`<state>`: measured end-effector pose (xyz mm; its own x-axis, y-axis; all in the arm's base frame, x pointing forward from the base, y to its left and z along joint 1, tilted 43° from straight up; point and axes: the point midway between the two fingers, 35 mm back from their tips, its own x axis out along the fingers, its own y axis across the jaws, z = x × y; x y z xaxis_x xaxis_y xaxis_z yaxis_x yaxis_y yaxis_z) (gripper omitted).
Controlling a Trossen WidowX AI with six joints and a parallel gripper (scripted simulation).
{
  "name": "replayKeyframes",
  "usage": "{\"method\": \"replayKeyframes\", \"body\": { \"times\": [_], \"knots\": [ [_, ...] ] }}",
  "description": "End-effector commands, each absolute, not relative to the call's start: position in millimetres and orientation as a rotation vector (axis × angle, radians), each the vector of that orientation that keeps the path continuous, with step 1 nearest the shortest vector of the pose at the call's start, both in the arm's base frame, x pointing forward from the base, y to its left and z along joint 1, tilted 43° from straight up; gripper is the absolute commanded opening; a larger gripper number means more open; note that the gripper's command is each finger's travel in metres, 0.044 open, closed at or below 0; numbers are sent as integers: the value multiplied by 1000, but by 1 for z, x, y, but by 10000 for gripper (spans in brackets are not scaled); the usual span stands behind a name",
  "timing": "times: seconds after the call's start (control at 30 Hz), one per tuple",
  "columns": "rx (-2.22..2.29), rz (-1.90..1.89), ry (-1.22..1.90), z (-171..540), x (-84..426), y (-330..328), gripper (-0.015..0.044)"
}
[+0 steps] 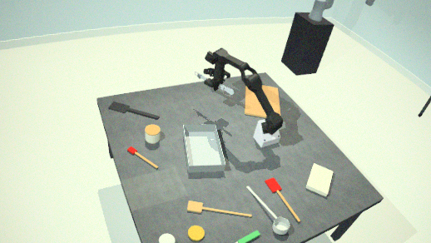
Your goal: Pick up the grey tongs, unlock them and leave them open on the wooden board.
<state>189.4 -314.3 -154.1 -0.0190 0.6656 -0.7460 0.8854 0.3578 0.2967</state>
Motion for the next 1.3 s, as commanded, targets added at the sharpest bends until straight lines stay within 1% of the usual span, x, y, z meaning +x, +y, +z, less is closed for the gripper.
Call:
{"method": "replayKeyframes", "body": {
  "times": [0.0, 0.17, 0.7, 1.27],
  "knots": [
    [1371, -342, 1747, -153, 188, -320, -150],
    [1402, -398, 1740, -152, 166, -331, -150],
    [1560, -706, 1721, -148, 46, -366, -150],
    [1765, -1035, 1682, -139, -90, -363, -150]
  ]
}}
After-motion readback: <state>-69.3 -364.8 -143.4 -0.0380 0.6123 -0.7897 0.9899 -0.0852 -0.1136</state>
